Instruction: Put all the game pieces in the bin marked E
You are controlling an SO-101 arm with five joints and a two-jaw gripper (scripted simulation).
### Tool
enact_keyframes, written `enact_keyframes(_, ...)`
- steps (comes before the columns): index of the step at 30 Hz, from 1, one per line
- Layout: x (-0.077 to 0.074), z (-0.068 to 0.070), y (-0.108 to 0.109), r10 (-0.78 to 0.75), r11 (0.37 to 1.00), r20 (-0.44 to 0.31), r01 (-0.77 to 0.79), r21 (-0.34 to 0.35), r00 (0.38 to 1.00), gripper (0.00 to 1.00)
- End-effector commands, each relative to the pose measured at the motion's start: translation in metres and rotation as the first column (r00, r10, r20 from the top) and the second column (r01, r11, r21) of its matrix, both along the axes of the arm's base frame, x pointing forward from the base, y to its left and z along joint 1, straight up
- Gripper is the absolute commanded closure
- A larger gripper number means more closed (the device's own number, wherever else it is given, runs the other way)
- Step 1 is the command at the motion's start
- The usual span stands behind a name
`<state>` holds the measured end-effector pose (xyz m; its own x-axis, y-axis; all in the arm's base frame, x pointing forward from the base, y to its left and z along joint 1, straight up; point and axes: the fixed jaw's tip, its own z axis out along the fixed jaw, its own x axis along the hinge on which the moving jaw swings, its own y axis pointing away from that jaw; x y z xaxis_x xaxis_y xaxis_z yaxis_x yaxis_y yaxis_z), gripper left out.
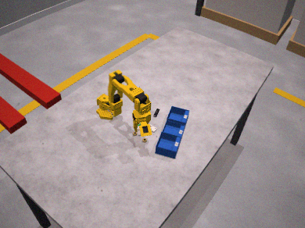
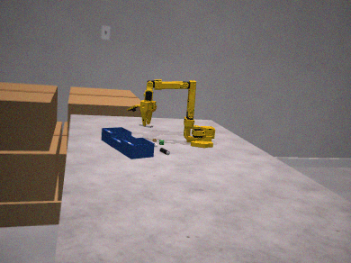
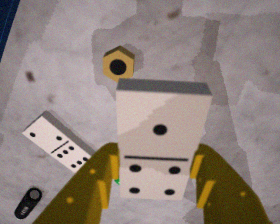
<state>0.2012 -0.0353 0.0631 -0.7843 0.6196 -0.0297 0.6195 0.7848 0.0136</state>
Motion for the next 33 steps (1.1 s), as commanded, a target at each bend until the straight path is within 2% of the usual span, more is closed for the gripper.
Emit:
enact_keyframes(1, 0.001, 0.009, 0.001, 0.02, 1.0, 0.037, -0.019, -0.008, 0.999, 1.0)
enact_keyframes(8, 0.004, 0.011, 0.009, 0.067, 0.998, 0.044, -0.067, -0.01, 0.997, 1.0)
enact_keyframes(15, 0.012, 0.017, 0.034, 0.213, 0.977, 0.064, -0.213, -0.018, 0.975, 1.0)
enact_keyframes(17, 0.012, 0.017, 0.034, 0.213, 0.977, 0.064, -0.213, -0.018, 0.975, 1.0)
enact_keyframes(25, 0.016, 0.024, 0.062, 0.367, 0.93, 0.087, -0.366, -0.027, 0.926, 1.0)
enact_keyframes(33, 0.016, 0.025, 0.068, 0.399, 0.917, 0.091, -0.398, -0.03, 0.913, 1.0)
